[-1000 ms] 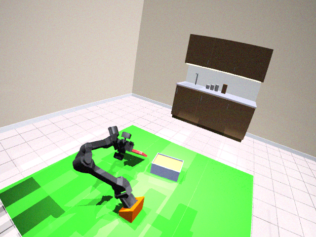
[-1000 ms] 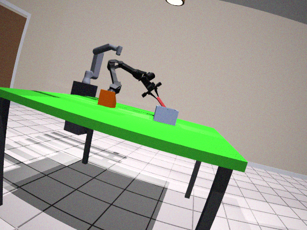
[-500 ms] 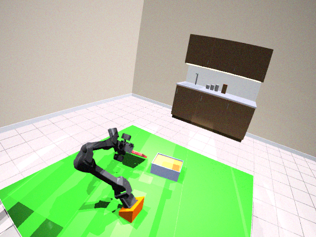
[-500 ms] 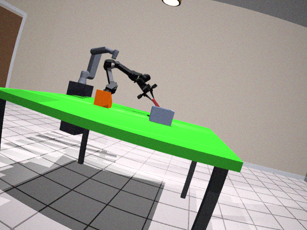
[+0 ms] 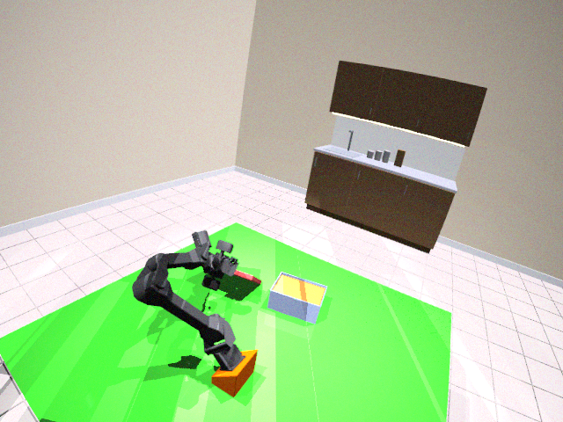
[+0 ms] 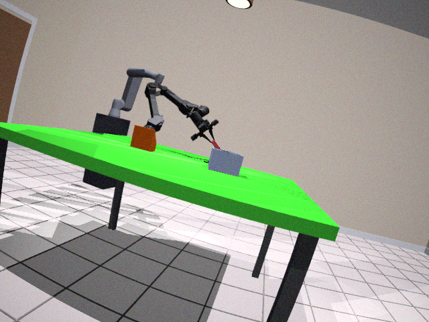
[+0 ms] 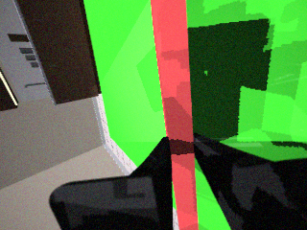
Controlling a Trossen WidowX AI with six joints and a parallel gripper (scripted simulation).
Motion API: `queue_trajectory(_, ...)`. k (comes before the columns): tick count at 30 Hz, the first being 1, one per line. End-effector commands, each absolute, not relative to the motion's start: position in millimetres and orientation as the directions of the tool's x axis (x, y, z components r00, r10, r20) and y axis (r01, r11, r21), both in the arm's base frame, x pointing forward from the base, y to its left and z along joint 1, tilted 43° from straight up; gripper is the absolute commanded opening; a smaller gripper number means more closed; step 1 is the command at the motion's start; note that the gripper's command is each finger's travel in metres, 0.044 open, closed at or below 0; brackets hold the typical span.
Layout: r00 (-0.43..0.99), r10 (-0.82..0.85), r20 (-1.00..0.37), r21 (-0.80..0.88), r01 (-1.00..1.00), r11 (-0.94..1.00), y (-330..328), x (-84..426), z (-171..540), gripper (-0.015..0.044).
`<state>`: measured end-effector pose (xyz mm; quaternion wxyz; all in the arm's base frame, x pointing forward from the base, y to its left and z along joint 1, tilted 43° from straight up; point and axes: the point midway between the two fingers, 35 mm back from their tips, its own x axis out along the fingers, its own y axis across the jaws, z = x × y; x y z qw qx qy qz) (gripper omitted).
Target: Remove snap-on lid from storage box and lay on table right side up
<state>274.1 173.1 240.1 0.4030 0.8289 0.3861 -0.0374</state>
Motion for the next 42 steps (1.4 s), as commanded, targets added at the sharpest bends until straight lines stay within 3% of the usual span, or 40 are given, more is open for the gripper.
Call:
queue_trajectory(1,0.705,0.602,-0.376,0.637,0.668,-0.385,173.8,274.8,235.5,0.0)
queue_trajectory(42,0.705,0.602,-0.375,0.636,0.668,-0.386,196.1,272.7,211.7,0.0)
